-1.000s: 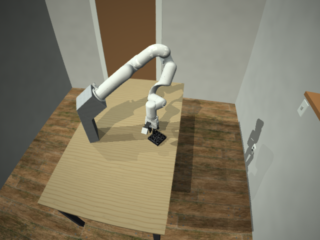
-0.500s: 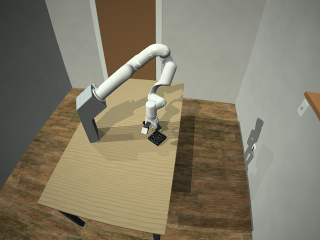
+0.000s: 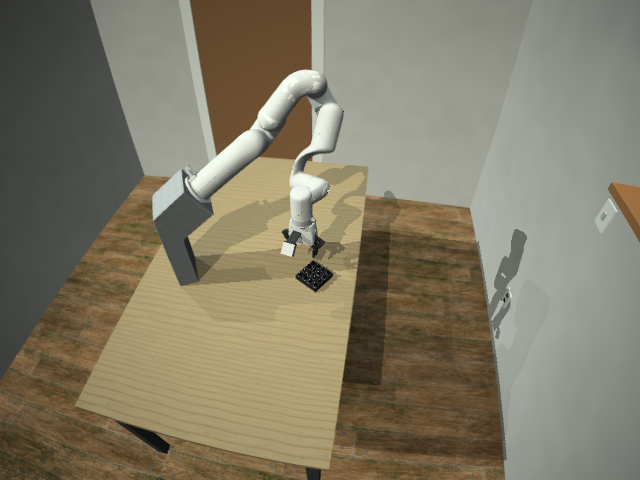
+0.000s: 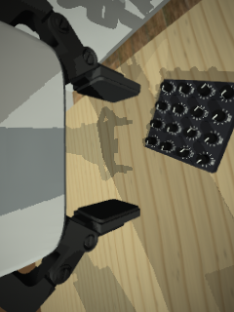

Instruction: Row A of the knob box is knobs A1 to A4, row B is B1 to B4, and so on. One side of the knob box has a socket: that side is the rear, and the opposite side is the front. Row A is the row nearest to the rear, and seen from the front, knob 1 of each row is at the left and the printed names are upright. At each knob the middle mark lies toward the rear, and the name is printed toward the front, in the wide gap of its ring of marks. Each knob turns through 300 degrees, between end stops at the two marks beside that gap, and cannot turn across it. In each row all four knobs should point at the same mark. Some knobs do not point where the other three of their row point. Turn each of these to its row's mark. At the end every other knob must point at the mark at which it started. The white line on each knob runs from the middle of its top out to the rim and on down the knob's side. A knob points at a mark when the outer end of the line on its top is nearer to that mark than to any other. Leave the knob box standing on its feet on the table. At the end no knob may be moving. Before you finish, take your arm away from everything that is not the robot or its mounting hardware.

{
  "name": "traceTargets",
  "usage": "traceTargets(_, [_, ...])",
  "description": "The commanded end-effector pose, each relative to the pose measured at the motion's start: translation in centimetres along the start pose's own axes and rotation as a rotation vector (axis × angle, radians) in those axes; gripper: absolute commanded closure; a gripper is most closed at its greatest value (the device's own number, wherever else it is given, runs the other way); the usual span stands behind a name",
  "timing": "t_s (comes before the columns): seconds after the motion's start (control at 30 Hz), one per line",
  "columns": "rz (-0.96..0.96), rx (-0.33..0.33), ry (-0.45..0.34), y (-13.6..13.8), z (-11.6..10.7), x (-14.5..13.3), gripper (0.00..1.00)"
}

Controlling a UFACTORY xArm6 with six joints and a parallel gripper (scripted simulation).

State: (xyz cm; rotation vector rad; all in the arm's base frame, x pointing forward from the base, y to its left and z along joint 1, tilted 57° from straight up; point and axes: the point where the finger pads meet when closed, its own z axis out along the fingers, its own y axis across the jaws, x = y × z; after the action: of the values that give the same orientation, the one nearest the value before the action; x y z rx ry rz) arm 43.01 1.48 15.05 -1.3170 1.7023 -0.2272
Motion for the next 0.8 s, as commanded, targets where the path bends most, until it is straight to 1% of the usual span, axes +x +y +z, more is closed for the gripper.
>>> traceTargets(0.0, [0.003, -0.008, -0.005, 0.0, -2.4, -0.2, 0.0])
traceTargets(0.1, [0.003, -0.008, -0.005, -0.1, -3.7, -0.2, 0.0])
traceTargets(0.23, [0.003, -0.008, -0.005, -0.1, -4.6, -0.2, 0.0])
traceTargets(0.77, [0.003, -0.008, -0.005, -0.1, -4.8, -0.2, 0.0])
